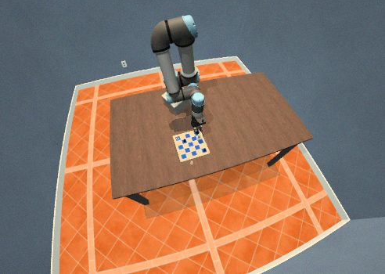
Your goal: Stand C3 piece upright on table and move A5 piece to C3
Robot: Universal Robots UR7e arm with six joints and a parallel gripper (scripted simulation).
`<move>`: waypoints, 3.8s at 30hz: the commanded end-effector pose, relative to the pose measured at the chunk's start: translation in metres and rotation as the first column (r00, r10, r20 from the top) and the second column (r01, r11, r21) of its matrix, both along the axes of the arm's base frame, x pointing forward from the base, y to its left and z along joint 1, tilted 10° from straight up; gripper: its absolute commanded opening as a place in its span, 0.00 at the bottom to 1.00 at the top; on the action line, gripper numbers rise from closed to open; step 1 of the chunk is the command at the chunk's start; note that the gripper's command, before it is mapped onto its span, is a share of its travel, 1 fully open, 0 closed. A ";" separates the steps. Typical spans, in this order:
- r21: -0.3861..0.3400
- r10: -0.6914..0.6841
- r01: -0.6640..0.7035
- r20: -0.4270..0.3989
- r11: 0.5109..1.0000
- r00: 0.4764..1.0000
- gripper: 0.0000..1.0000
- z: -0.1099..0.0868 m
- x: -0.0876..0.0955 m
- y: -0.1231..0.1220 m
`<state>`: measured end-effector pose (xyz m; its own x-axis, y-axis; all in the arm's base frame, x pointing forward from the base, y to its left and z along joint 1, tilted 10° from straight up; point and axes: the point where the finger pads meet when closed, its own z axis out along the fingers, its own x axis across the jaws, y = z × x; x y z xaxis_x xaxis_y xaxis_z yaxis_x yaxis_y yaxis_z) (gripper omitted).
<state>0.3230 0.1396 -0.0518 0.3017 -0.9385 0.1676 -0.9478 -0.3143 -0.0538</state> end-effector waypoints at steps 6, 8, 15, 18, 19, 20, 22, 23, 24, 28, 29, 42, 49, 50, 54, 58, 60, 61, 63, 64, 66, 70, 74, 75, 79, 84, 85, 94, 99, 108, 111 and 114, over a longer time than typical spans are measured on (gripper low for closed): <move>0.000 0.000 0.000 0.001 1.000 1.000 0.79 0.000 0.000 0.000; 0.000 0.000 0.000 0.001 1.000 1.000 0.79 0.000 0.000 0.000; 0.000 0.000 0.000 0.001 1.000 1.000 0.79 0.000 0.000 0.000; 0.000 0.000 0.000 0.001 1.000 1.000 0.79 0.000 0.000 0.000; 0.000 0.000 0.000 0.001 1.000 1.000 0.79 0.000 0.000 0.000; 0.000 0.000 0.000 0.001 1.000 1.000 0.79 0.000 0.000 0.000; 0.000 0.000 0.000 0.001 1.000 1.000 0.79 0.000 0.000 0.000; 0.000 0.000 0.000 0.001 1.000 1.000 0.79 0.000 0.000 0.000; 0.000 0.000 0.000 0.001 1.000 1.000 0.79 0.000 0.000 0.000; 0.000 0.000 0.000 0.001 1.000 1.000 0.00 0.000 0.000 0.000; 0.000 0.000 0.000 0.001 1.000 1.000 0.00 0.000 0.000 0.000; 0.000 0.000 0.000 0.001 1.000 1.000 0.00 0.000 0.000 0.000; 0.000 0.000 0.000 0.001 1.000 1.000 0.00 0.000 0.000 0.000; 0.000 0.000 0.000 0.001 1.000 1.000 0.00 0.000 0.000 0.000; 0.000 0.000 0.000 0.001 1.000 1.000 0.00 0.000 0.000 0.000; 0.000 0.000 0.000 0.001 1.000 1.000 0.00 0.000 0.000 0.000; 0.000 0.000 0.000 0.001 1.000 1.000 0.00 0.000 0.000 0.000; 0.000 0.000 0.000 0.001 1.000 1.000 0.00 0.000 0.000 0.000; 0.000 0.000 0.000 0.001 1.000 1.000 0.00 0.000 0.000 0.000; 0.000 0.000 0.000 0.001 1.000 1.000 0.00 0.001 0.000 0.000; 0.000 0.000 0.000 0.001 1.000 1.000 0.00 0.001 0.000 0.000; 0.000 0.000 0.000 0.001 1.000 1.000 0.00 0.003 0.000 0.000; 0.000 0.000 0.000 0.001 1.000 1.000 0.00 0.008 0.000 0.001; 0.000 0.000 0.000 0.001 1.000 1.000 0.00 0.010 -0.001 0.001; 0.000 0.000 0.000 0.001 1.000 1.000 0.00 0.018 -0.002 0.003; 0.000 0.000 0.000 0.001 1.000 1.000 0.00 0.033 -0.003 0.005; 0.000 0.000 0.000 0.001 1.000 1.000 0.00 0.033 -0.003 0.005; 0.000 0.000 0.000 0.001 1.000 1.000 0.00 0.062 -0.006 0.009; 0.000 0.000 0.000 0.001 1.000 1.000 0.00 0.079 -0.008 0.011; 0.000 0.000 0.000 0.001 1.000 1.000 0.00 0.095 -0.010 0.014; 0.000 0.000 0.000 0.001 1.000 1.000 0.00 0.098 -0.010 0.014; 0.000 0.000 0.000 0.001 1.000 1.000 0.00 0.099 -0.010 0.014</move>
<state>0.3130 0.1536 0.0451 0.3017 -0.9385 0.1679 -0.9476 -0.3145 -0.0554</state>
